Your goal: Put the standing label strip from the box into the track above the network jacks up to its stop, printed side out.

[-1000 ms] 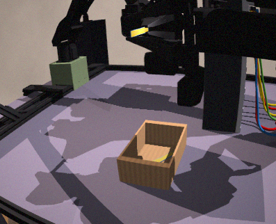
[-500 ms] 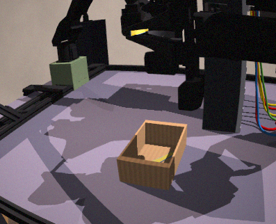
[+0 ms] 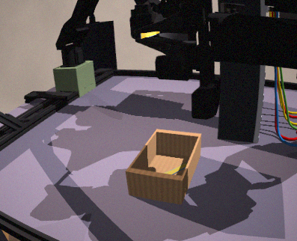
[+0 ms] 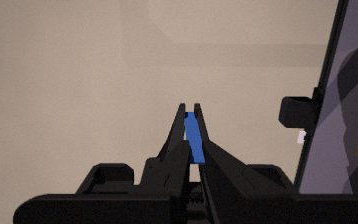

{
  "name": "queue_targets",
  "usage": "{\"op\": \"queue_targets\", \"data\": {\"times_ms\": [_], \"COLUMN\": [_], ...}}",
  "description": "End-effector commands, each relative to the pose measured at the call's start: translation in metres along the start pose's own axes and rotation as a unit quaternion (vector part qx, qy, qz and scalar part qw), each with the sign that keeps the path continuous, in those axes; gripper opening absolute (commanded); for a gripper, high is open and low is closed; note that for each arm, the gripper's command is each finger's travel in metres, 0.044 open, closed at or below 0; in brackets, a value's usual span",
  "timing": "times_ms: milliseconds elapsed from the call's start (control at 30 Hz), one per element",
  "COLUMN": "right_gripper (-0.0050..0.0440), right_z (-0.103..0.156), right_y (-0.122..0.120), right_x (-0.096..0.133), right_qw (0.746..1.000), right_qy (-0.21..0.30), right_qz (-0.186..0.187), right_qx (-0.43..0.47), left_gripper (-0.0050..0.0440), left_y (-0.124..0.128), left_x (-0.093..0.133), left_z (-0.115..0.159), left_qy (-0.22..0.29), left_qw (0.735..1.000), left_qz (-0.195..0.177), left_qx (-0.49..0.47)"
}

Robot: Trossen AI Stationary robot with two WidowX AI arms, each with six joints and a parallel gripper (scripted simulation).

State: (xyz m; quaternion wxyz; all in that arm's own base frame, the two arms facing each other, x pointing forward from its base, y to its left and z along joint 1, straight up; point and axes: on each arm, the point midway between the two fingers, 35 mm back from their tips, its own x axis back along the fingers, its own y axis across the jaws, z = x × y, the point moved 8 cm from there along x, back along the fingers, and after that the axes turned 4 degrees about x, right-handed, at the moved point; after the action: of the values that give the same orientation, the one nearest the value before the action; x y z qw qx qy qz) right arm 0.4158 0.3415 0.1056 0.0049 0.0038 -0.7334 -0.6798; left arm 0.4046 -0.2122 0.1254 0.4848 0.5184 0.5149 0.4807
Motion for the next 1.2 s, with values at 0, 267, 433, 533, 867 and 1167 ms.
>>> {"op": "queue_targets", "data": {"times_ms": [0,267,433,533,867,1167], "right_gripper": [-0.0005,-0.0043,-0.0050,-0.0050,-0.0050,-0.0050], "right_z": [0.000,0.000,0.000,0.000,0.000,0.012], "right_y": [0.012,0.012,0.012,0.012,0.012,0.011], "right_x": [-0.003,-0.003,-0.003,-0.003,-0.003,-0.004], "right_qw": [1.000,1.000,1.000,1.000,1.000,1.000], "right_qy": [-0.001,-0.001,-0.001,-0.001,-0.001,-0.001], "right_qz": [-0.012,-0.012,-0.012,-0.012,-0.012,-0.011], "right_qx": [-0.013,-0.013,-0.013,-0.013,-0.013,-0.013], "left_gripper": [-0.0050,0.0024,0.0085,0.0085,0.0085,0.0085], "left_y": [0.011,0.011,0.011,0.011,0.011,0.011], "left_x": [0.000,0.000,0.000,0.000,0.000,0.000], "left_z": [0.000,0.000,0.000,0.000,0.000,0.000], "left_qy": [-0.001,-0.001,-0.001,-0.001,-0.001,-0.001], "left_qw": [1.000,1.000,1.000,1.000,1.000,1.000], "left_qz": [-0.004,-0.004,-0.004,-0.004,-0.004,-0.004], "left_qx": [-0.013,-0.013,-0.013,-0.013,-0.013,-0.013]}}
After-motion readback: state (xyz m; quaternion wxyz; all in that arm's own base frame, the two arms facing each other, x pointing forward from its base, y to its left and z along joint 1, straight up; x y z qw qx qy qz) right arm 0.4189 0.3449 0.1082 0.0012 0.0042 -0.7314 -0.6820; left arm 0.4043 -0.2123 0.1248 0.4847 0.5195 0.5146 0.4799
